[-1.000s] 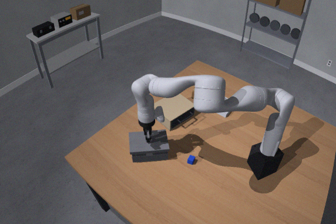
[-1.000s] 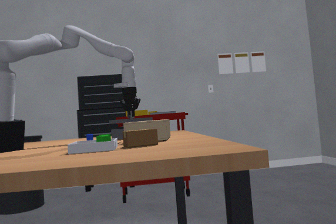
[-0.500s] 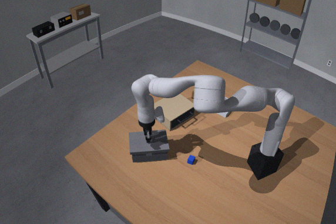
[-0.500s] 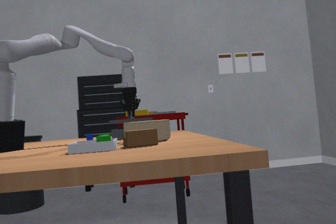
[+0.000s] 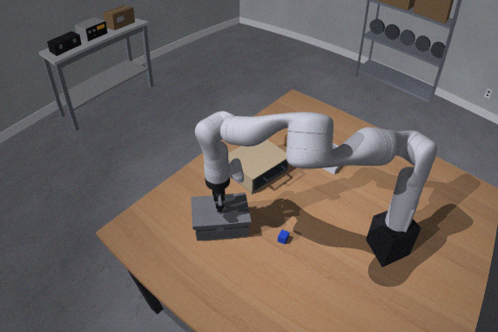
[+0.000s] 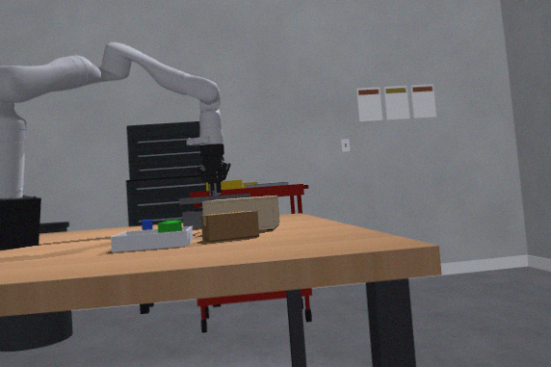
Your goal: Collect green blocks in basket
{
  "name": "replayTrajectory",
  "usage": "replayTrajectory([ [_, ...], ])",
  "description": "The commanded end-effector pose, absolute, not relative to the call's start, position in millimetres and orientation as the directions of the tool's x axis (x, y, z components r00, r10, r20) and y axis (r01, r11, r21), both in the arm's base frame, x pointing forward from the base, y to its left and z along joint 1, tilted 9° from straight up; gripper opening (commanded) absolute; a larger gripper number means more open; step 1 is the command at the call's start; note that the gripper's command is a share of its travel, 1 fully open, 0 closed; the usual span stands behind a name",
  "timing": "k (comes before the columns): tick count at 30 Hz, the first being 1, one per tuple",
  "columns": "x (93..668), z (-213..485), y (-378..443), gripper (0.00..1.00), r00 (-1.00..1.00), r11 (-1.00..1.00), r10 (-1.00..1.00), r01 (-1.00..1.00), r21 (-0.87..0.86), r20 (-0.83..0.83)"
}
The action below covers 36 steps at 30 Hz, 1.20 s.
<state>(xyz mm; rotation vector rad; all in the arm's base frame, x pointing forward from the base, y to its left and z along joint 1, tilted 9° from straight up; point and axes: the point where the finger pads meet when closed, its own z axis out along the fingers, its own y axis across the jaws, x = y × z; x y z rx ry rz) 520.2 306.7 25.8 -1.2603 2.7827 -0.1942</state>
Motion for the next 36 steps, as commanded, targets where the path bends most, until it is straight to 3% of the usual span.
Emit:
replayTrajectory([
  [1, 520.7, 25.9, 307.2, 0.1, -0.658, 0.653, -0.753, -0.742, -0.149, -0.023],
  [36, 523.1, 7.2, 305.6, 0.1, -0.658, 0.653, -0.753, -0.742, -0.149, -0.023],
])
